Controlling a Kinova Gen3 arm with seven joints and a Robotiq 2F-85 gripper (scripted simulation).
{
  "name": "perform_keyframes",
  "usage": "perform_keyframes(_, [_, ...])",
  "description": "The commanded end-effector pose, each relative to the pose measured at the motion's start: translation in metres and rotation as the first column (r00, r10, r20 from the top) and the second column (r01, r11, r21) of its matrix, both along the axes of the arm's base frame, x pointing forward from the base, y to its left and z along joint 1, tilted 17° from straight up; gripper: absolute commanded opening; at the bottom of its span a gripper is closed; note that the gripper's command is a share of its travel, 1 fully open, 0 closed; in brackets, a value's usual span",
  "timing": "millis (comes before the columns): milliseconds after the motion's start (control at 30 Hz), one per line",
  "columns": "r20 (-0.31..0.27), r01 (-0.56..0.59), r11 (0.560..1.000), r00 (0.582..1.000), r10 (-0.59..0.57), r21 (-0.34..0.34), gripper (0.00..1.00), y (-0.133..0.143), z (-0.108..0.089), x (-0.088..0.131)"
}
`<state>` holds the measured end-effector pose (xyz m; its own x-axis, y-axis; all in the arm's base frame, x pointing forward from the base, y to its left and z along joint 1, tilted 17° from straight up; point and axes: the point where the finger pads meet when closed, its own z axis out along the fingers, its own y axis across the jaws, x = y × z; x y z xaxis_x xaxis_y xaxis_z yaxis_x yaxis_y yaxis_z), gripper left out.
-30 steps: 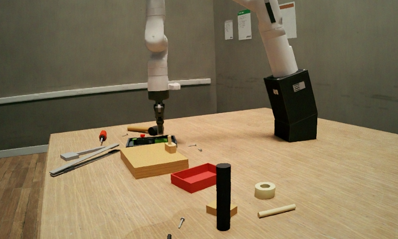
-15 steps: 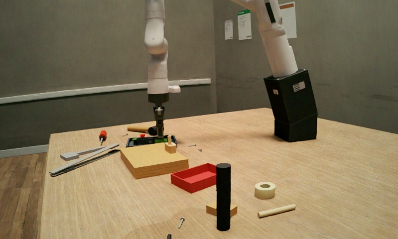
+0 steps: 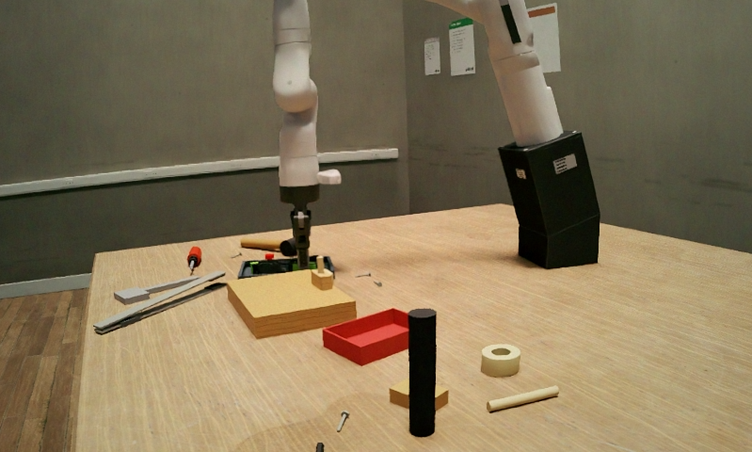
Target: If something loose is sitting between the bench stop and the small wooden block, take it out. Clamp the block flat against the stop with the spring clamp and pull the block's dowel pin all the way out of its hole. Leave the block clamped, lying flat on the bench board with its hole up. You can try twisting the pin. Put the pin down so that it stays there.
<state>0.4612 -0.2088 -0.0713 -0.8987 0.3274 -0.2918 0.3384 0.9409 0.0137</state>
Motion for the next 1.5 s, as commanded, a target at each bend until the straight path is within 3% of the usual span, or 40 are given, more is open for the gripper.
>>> perform_keyframes(0, [0.006,-0.012,1.0,1.0,0.012,-0.002,0.74,0.0015,-0.0047,0.0046])
perform_keyframes(567, [0.003,-0.012,1.0,1.0,0.012,-0.001,0.74,0.0011,-0.0142,0.0062])
perform_keyframes(1467, [0.004,-0.013,1.0,1.0,0.013,-0.001,0.74,0.001,-0.014,0.0064])
